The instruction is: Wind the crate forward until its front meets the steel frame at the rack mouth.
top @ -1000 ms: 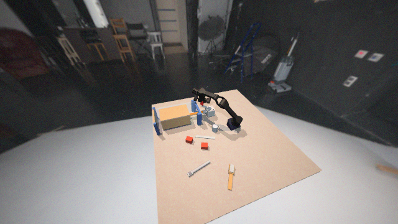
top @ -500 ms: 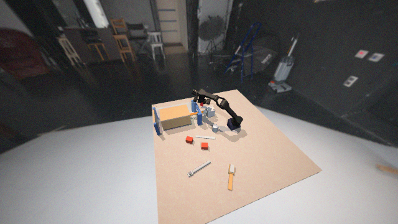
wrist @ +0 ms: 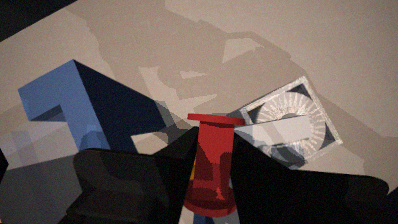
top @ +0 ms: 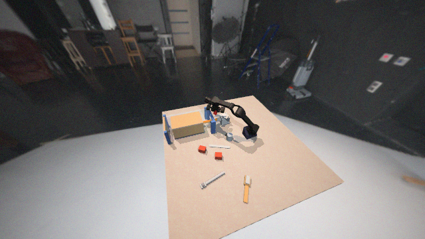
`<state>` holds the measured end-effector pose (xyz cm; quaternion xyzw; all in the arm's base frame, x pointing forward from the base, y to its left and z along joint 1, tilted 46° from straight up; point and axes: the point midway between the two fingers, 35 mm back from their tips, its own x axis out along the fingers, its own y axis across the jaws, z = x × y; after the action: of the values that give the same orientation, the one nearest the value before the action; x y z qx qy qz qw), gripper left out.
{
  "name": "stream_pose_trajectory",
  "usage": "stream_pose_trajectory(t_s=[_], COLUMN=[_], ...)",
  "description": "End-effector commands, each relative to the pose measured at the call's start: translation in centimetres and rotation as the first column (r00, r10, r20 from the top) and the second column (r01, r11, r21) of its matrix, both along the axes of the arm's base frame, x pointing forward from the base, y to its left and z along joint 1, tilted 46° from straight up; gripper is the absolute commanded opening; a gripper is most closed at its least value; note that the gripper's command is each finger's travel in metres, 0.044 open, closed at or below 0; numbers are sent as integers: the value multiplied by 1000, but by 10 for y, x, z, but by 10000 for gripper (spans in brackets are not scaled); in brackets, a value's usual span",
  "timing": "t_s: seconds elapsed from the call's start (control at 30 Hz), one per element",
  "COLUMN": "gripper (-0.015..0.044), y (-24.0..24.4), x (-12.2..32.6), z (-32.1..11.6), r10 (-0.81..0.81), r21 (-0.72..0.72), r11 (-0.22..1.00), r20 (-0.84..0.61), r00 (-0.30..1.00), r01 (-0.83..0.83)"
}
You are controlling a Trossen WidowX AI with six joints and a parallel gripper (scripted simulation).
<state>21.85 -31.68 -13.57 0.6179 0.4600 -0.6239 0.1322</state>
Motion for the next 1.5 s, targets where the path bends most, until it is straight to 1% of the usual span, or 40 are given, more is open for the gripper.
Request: stream_pose_trajectory(t_s=[0.0,1.47], gripper=[0,0], y=[14,53], x=[7,7], z=[7,45], r10=[1,1], r21=[33,36], r11=[999,999], r20=[5,4], r00=[1000,1000], r01=[-1,-1])
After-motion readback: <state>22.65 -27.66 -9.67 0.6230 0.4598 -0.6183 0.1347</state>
